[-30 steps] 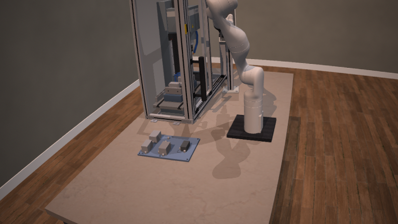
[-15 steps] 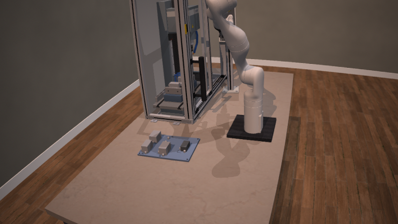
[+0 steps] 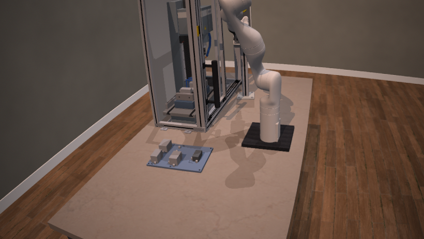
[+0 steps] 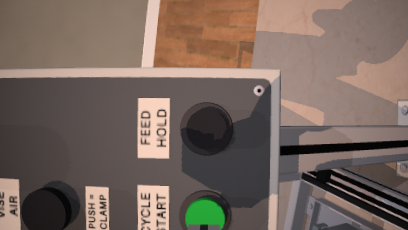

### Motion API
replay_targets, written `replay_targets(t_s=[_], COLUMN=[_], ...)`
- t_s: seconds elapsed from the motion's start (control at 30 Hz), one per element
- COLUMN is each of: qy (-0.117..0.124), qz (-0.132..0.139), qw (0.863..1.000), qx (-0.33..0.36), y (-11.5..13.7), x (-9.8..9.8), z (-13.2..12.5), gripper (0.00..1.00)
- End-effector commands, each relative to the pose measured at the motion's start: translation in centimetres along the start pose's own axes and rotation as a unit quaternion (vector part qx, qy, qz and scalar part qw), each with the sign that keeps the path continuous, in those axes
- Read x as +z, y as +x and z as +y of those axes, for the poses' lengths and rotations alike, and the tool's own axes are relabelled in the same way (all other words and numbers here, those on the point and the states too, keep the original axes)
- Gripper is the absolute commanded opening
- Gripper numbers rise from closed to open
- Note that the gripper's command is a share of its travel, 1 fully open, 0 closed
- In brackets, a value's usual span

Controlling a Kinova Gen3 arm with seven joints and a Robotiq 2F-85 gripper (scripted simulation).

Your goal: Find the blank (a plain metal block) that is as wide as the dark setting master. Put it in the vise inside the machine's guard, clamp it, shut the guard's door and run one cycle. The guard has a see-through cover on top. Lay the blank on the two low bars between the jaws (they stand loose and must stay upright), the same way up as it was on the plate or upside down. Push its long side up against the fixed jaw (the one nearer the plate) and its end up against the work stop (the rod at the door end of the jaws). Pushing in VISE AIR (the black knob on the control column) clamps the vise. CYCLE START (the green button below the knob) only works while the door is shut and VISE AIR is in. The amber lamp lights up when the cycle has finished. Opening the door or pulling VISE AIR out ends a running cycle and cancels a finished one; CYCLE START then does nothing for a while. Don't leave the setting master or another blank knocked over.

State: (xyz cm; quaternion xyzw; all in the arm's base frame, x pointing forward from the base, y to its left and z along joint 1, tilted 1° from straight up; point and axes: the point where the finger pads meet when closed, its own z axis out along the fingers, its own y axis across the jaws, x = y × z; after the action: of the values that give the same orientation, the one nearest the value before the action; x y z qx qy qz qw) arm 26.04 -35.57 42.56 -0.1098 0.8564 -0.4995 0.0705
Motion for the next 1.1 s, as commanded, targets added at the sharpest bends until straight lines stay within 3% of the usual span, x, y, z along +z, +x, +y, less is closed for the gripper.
replay_targets(t_s=[0.0, 1.07], qy=[0.001, 0.001], qz=[0.0, 0.0], qw=[1.0, 1.0], qx=[0.0, 0.0], y=[-0.01, -0.01], x=[0.0, 0.79], z=[-0.06, -0.06], gripper=[0.1, 0.1])
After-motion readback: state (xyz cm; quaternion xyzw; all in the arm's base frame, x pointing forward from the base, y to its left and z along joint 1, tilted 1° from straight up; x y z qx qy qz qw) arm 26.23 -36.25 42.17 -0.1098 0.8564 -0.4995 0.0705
